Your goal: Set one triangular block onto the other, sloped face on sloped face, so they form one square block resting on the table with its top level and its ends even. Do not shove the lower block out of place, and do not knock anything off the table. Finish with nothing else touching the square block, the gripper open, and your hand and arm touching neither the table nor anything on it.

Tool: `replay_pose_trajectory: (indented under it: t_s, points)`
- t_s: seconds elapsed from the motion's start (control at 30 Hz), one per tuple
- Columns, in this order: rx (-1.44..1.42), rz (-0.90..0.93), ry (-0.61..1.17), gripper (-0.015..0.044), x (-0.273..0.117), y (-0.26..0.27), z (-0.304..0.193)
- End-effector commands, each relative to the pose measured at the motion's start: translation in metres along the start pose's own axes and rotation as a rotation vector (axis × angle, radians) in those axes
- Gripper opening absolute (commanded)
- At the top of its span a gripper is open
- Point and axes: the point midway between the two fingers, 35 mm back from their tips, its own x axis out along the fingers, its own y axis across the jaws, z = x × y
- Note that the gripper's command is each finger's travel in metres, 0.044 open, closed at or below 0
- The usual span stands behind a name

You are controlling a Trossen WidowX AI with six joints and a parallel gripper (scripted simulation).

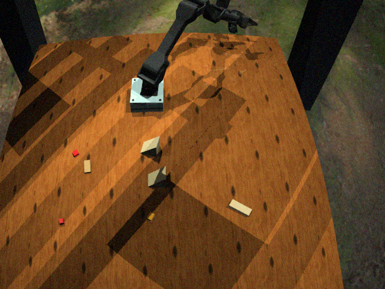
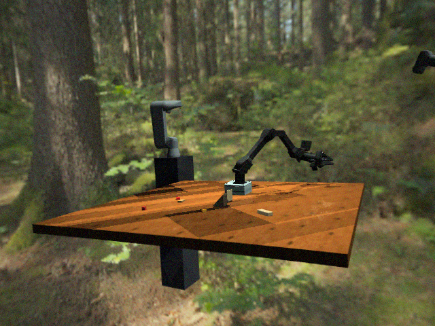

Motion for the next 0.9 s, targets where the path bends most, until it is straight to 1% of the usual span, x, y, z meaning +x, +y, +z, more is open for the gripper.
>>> replay_pose_trajectory:
  t_s: [0.0, 0.03, 0.17, 0.27, 0.47, 0.67, 0.87]
  points:
    - [-0.013, 0.003, -0.004, 0.0426, 0.002, 0.002, 0.001]
    - [-0.050, 0.012, -0.016, 0.0440, 0.008, 0.009, 0.003]
    - [-0.334, 0.067, -0.124, 0.0440, 0.050, 0.065, 0.024]
    - [-0.528, 0.086, -0.212, 0.0440, 0.074, 0.107, 0.041]
    - [-0.944, 0.058, -0.443, 0.0440, 0.112, 0.204, 0.086]
    - [-1.310, -0.078, -0.685, 0.0440, 0.123, 0.306, 0.137]
    - [-1.601, -0.317, -0.896, 0.0440, 0.107, 0.407, 0.187]
